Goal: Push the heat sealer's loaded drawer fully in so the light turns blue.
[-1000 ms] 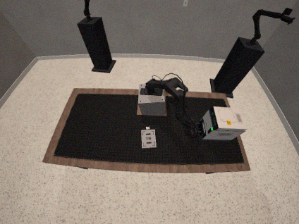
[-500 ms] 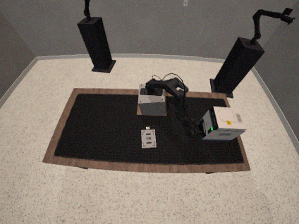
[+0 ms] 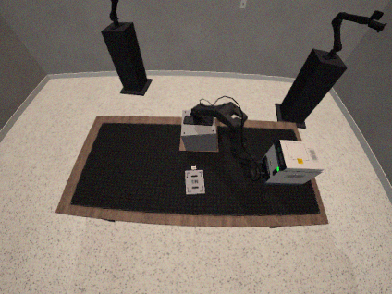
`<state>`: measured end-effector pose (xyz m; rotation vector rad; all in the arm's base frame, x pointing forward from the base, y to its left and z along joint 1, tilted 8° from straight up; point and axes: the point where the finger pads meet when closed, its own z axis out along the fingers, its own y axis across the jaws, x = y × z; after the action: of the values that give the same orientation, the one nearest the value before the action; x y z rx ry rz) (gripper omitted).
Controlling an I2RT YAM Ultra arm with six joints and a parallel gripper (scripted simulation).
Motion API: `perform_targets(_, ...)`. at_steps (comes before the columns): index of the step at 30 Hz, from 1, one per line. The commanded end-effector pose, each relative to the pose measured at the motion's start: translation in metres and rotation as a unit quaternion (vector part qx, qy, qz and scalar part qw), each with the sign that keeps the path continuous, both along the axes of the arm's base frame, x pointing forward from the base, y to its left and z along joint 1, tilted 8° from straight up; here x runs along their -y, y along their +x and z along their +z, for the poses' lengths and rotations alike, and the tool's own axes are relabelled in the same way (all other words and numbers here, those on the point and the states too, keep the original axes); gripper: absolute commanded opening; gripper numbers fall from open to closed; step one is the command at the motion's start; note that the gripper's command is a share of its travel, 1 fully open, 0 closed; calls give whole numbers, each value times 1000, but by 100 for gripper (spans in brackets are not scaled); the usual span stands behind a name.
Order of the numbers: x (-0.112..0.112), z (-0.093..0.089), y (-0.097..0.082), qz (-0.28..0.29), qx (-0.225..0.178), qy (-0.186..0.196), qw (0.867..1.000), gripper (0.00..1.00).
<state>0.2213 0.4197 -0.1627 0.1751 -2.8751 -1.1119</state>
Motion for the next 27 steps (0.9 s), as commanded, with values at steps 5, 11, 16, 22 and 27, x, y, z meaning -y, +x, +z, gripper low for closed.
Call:
perform_targets(5, -14, 5, 7, -2, 15, 7, 1000, 0)
perform_targets(11, -16, 5, 8, -2, 17, 9, 1000, 0)
perform_targets(16, -15, 5, 8, -3, 17, 9, 1000, 0)
perform_targets(22, -15, 5, 8, -3, 17, 9, 1000, 0)
perform_targets(27, -15, 5, 8, -3, 17, 9, 1000, 0)
